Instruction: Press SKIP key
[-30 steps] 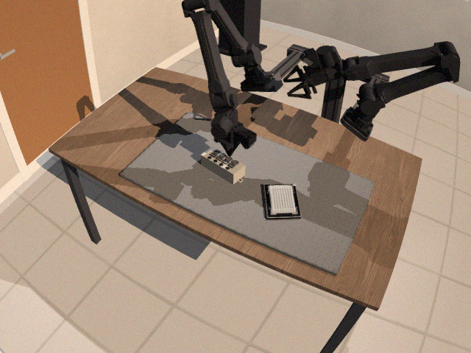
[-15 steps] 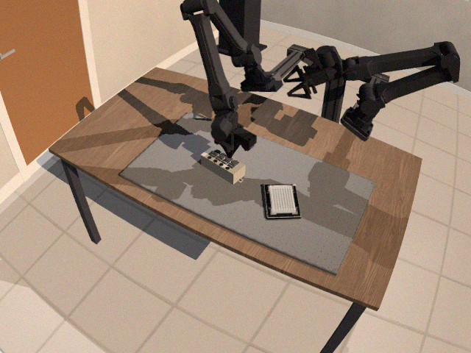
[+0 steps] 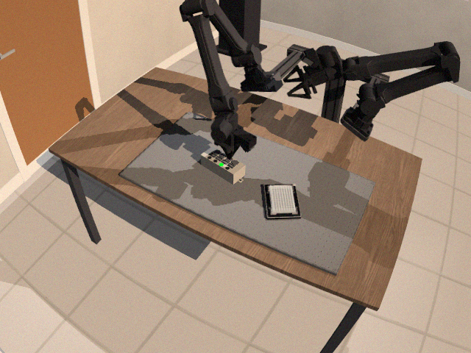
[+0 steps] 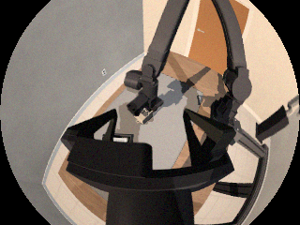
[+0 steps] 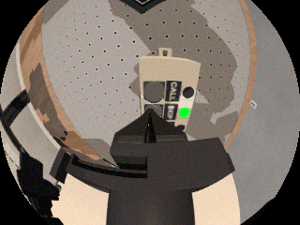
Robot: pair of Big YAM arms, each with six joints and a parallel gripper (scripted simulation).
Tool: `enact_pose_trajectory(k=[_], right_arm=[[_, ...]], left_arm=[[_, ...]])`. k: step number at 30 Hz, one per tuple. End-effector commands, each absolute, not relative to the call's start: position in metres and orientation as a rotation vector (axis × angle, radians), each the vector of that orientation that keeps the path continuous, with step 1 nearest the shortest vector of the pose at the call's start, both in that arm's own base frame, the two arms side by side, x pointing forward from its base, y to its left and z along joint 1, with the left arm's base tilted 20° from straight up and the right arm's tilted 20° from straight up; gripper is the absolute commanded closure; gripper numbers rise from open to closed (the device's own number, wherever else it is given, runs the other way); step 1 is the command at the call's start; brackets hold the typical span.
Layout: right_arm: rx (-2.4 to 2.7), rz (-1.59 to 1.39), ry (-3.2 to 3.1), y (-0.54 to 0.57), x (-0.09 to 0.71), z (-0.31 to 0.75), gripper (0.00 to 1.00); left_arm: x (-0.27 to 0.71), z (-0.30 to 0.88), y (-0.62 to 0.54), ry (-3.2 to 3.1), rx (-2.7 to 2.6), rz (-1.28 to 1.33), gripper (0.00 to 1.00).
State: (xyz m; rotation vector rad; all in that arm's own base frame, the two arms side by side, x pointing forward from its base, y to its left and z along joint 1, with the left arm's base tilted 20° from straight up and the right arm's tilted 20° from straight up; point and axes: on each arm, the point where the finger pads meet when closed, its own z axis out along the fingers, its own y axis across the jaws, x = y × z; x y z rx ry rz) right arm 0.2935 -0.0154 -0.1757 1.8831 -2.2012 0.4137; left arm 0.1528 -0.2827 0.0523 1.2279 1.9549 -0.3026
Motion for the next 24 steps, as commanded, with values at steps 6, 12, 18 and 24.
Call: enact_pose_trajectory(k=[6,12,18,24], right_arm=[[1.887,0.426,-2.210,-0.022,0.305,-0.188,1.00],[1.892,0.431,-2.211,-0.017,0.303,-0.182,1.00],[1.885,0.441,-2.231,-0.005,0.305,-0.158,1.00],[1.876,0.437,-2.237,0.006,0.305,-0.131,1.00]], left_arm=[[0.164,0.078,-0.303,1.918,1.200,-0.322,0.00],[0.164,0.078,-0.303,1.918,1.200,-0.322,0.00],[0.164,0.078,-0.303,1.918,1.200,-0.322,0.00],[0.164,0.078,-0.303,1.918,1.200,-0.322,0.00]])
